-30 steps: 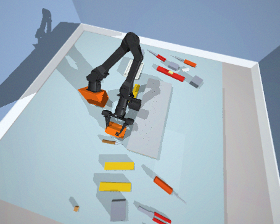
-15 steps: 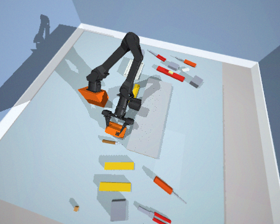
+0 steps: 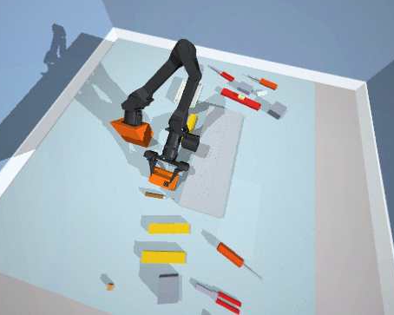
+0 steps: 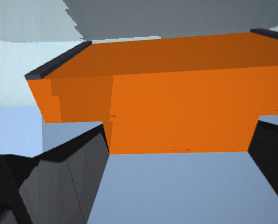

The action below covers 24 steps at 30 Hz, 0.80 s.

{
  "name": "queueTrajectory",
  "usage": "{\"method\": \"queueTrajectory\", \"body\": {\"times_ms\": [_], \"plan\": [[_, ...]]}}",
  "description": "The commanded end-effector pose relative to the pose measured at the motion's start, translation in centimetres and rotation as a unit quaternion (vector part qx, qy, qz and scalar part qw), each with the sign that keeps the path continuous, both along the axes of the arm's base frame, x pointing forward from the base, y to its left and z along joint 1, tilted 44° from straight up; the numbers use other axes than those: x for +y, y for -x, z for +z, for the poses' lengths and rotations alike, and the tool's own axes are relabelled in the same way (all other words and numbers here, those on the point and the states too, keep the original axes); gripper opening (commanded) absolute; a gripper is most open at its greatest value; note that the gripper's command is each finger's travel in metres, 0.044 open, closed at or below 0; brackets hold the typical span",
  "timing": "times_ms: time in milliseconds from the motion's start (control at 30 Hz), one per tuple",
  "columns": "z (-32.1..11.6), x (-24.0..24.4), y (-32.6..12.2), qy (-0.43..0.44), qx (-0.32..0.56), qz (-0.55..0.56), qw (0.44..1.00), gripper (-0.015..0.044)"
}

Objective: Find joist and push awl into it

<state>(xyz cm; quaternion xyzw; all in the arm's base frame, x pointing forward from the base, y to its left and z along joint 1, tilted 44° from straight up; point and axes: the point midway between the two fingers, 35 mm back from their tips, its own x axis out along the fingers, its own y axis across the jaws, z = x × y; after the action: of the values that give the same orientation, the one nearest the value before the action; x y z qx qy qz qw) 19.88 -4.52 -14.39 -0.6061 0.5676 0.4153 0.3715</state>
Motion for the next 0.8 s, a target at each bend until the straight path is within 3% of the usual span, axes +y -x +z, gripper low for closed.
{"method": "queueTrajectory", "body": {"times_ms": [0, 767], "plan": [[0.01, 0.51, 0.00, -0.009, 0.002, 0.004, 1.000, 0.0378], [0.10, 0.17, 0.00, 0.000, 0.000, 0.001, 1.000, 0.0378]]}}
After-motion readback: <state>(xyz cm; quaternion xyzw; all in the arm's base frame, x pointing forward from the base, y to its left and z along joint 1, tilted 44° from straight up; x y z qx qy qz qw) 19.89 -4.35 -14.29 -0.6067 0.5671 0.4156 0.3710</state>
